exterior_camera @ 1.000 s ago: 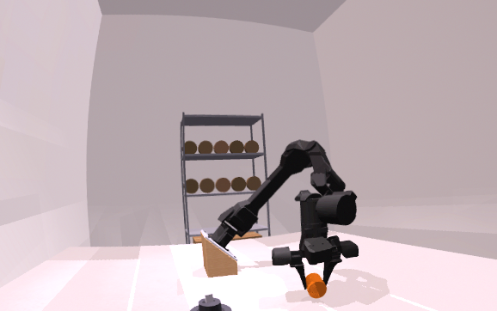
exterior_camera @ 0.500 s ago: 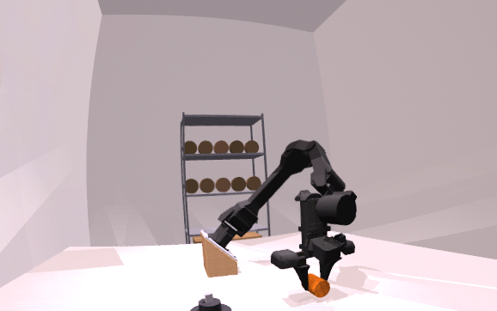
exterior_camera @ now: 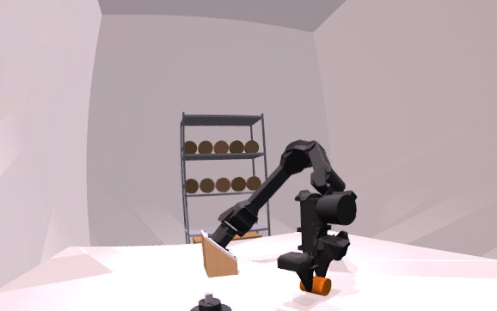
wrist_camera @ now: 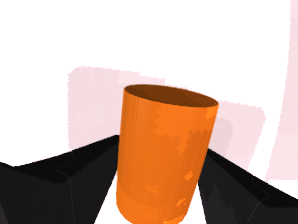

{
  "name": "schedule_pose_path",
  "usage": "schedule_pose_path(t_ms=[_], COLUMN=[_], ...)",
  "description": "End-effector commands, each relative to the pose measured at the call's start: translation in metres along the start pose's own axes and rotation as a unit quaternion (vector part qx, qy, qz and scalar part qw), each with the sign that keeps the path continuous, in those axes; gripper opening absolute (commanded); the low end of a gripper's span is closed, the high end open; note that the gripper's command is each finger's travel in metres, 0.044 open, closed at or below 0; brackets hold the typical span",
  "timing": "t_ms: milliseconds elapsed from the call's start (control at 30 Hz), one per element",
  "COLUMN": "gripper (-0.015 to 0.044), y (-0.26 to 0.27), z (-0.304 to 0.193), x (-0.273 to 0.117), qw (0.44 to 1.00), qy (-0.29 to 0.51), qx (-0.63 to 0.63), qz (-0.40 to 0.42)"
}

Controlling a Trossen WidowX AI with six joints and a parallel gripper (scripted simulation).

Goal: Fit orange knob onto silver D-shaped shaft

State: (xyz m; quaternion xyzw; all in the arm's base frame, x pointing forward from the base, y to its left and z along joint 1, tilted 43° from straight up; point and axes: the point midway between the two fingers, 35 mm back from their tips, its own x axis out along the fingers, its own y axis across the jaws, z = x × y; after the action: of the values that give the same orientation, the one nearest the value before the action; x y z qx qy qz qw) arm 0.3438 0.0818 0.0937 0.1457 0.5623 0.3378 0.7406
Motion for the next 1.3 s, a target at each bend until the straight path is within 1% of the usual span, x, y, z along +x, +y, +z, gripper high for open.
schedule_pose_path(t_ms=[0, 200, 433, 700, 900, 1100, 1267], gripper=[0.0181, 0.0181, 0.0181, 0.0181, 0.0181, 0.0181, 0.0181], y=[0.000, 0.000, 0.000, 0.000, 0.000, 0.000, 0.000], z=[0.001, 0.001, 0.001, 0.001, 0.001, 0.001, 0.001], x=[-0.001, -0.001, -0.001, -0.001, 0.000, 0.013, 0.013], qw=[0.999, 0.998, 0.984, 0.953, 0.952, 0.952, 0.952], qy=[-0.001, -0.001, -0.001, -0.001, -0.001, -0.001, -0.001], qx=[-0.049, -0.061, -0.179, -0.303, -0.306, -0.306, -0.306], qz=[0.000, 0.000, 0.000, -0.001, -0.001, 0.000, 0.000])
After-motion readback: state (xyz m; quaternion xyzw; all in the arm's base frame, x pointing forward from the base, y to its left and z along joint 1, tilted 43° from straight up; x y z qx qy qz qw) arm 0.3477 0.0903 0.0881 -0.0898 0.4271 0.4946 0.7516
